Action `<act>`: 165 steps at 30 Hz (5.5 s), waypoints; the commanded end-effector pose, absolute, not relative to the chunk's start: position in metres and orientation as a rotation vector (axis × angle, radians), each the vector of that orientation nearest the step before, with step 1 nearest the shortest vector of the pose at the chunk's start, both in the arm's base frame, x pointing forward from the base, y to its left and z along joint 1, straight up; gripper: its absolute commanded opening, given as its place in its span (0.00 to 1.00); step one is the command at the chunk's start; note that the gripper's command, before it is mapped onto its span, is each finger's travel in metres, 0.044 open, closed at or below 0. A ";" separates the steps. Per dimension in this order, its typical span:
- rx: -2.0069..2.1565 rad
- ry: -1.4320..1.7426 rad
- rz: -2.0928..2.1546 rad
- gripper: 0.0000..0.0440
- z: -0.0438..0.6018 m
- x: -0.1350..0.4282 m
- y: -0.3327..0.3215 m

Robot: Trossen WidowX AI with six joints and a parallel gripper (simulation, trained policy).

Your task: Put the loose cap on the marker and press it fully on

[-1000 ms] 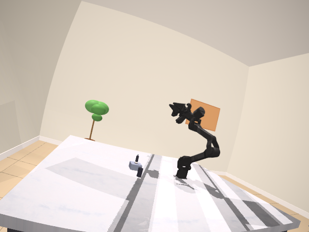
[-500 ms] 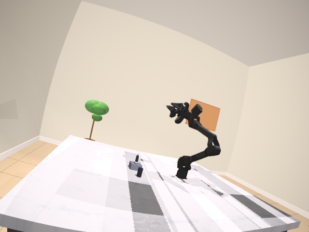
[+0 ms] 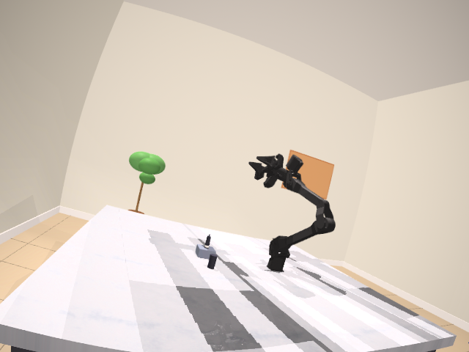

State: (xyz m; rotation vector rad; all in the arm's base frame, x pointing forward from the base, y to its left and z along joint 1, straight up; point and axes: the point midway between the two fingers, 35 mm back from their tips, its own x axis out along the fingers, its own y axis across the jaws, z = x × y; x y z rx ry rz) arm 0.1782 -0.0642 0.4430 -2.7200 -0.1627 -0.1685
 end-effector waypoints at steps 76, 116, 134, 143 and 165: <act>-2.383 -0.188 0.481 0.71 0.358 0.258 -0.096; -2.244 -0.172 0.948 0.70 0.289 0.302 -0.091; -2.193 -0.164 1.163 0.70 0.259 0.320 -0.082; -2.162 -0.154 1.267 0.71 0.244 0.328 -0.077; -2.098 -0.128 1.513 0.71 0.210 0.343 -0.060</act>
